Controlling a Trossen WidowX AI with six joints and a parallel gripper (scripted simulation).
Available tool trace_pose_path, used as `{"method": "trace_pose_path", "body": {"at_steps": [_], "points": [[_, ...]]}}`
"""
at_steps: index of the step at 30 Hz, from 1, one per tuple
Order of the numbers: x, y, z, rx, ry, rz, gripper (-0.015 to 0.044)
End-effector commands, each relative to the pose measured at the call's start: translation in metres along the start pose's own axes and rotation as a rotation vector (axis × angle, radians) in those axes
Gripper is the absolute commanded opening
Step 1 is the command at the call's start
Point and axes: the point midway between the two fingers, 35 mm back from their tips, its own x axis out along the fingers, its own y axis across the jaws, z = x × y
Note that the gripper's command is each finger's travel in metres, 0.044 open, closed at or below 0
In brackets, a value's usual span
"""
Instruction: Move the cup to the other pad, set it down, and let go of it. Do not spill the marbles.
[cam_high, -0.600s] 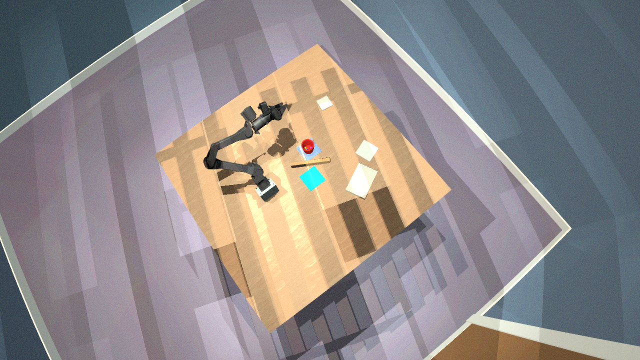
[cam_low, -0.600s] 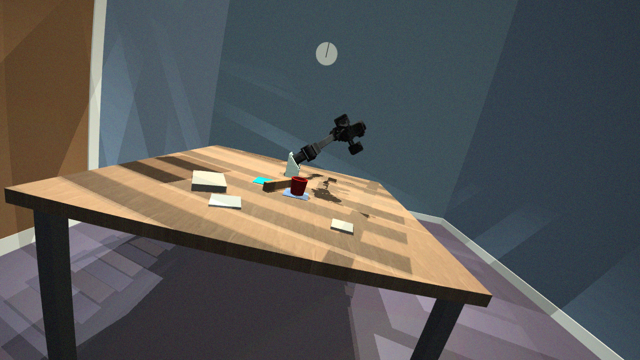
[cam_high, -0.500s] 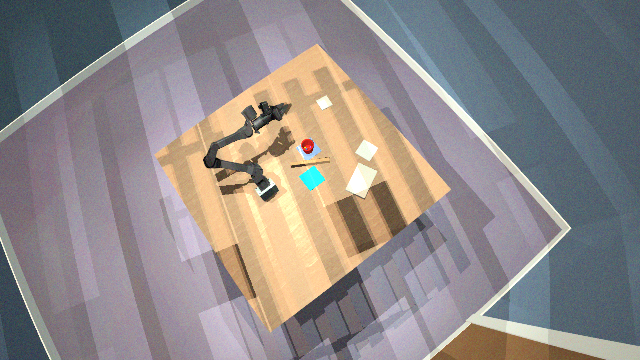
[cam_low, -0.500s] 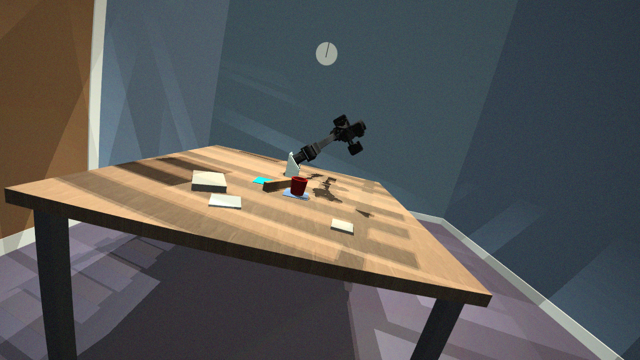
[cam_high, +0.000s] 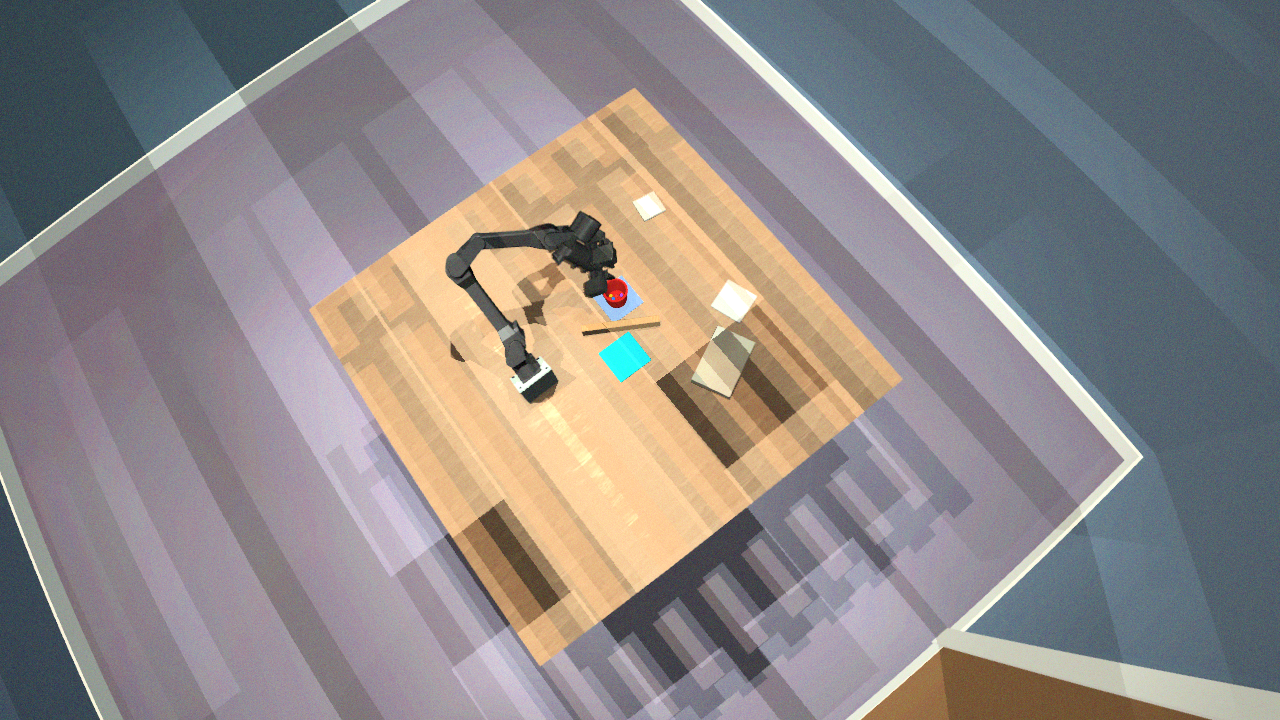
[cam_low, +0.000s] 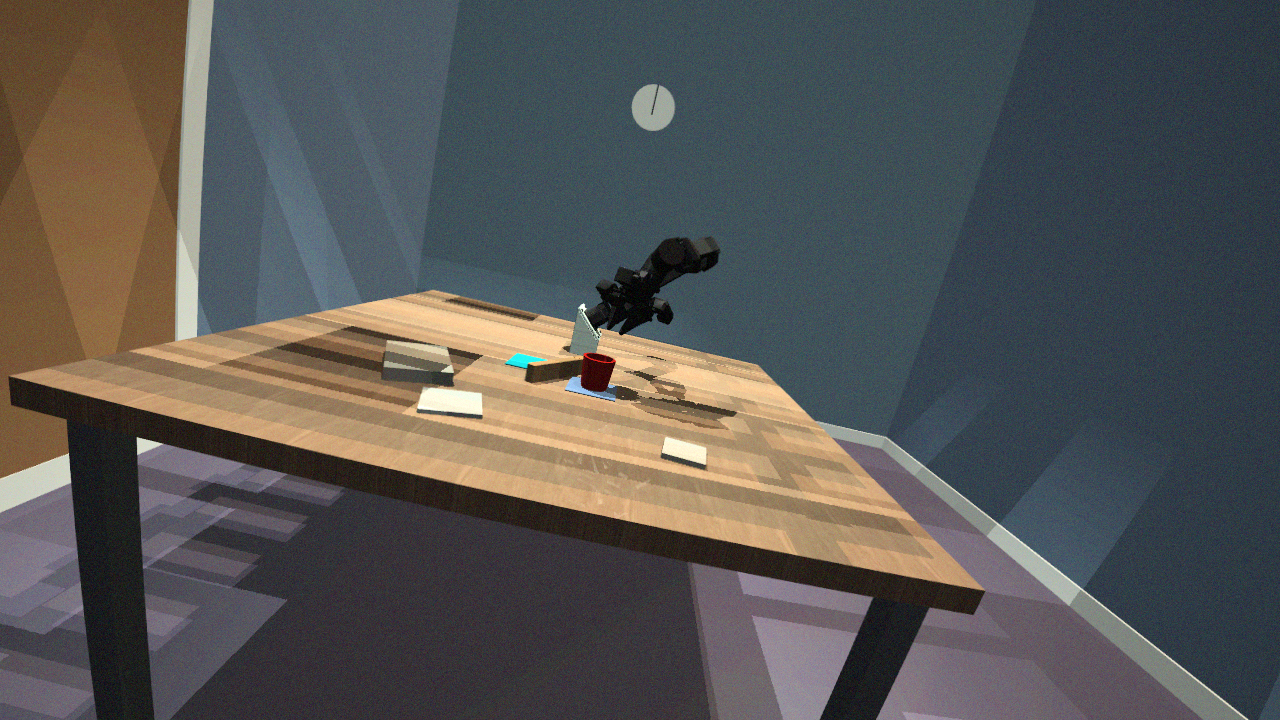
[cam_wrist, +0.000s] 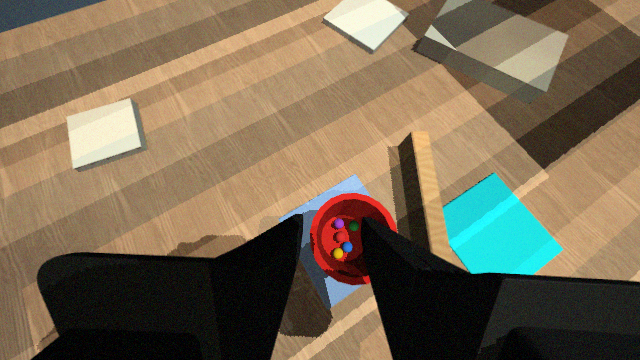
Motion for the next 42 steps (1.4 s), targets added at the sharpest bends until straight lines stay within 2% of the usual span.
{"method": "trace_pose_path", "body": {"at_steps": [1, 6, 8, 18, 42], "points": [[0.016, -0.020, -0.010, 0.342, 0.217, -0.077, 0.0148], [0.026, -0.041, -0.027, 0.884, 0.512, -0.227, 0.0148], [0.026, -0.042, -0.029, 0.958, 0.549, -0.250, 0.0148], [0.028, -0.042, -0.031, 0.958, 0.548, -0.250, 0.0148], [0.061, -0.040, -0.052, 0.958, 0.547, -0.250, 0.0148]]}}
